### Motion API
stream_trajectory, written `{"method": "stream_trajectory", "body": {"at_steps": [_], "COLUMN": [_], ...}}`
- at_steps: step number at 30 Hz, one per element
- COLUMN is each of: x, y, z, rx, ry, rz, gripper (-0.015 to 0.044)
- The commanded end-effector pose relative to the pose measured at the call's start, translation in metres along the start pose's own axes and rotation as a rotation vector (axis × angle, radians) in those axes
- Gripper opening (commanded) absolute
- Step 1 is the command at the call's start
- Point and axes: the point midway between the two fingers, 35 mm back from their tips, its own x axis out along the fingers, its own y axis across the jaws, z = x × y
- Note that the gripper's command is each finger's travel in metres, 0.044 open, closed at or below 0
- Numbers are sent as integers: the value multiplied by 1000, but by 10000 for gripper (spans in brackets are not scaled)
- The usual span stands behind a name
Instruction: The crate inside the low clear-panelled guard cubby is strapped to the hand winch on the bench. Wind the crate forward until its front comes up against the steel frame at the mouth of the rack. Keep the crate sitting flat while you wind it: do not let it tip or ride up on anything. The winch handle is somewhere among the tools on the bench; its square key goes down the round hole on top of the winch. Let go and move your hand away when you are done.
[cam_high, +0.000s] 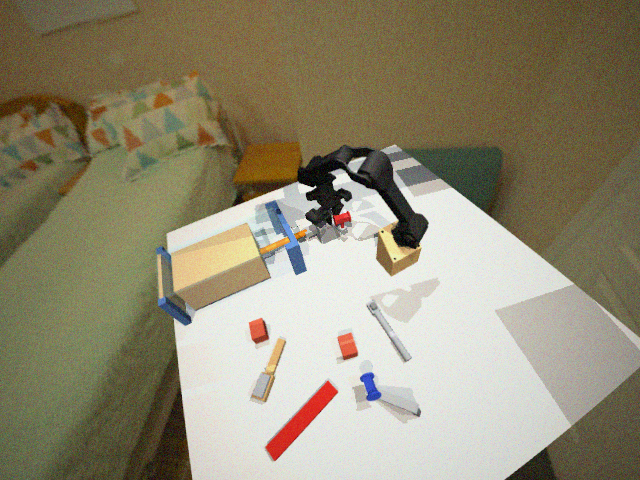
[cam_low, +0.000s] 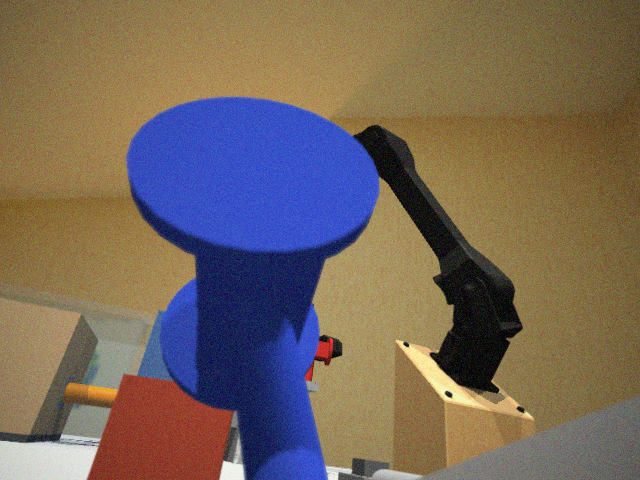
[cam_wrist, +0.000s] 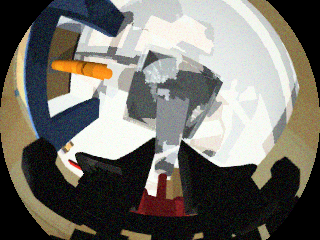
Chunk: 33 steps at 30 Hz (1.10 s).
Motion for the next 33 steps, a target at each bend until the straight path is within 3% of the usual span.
{"method": "stream_trajectory", "body": {"at_steps": [1,13,33], "x": [1,3,13], "y": [1,8,6], "z": [1,2,3], "rx": [29,175,136], "ry": [-2,-2,-1], "rz": [4,22,18], "gripper": [0,0,0]}}
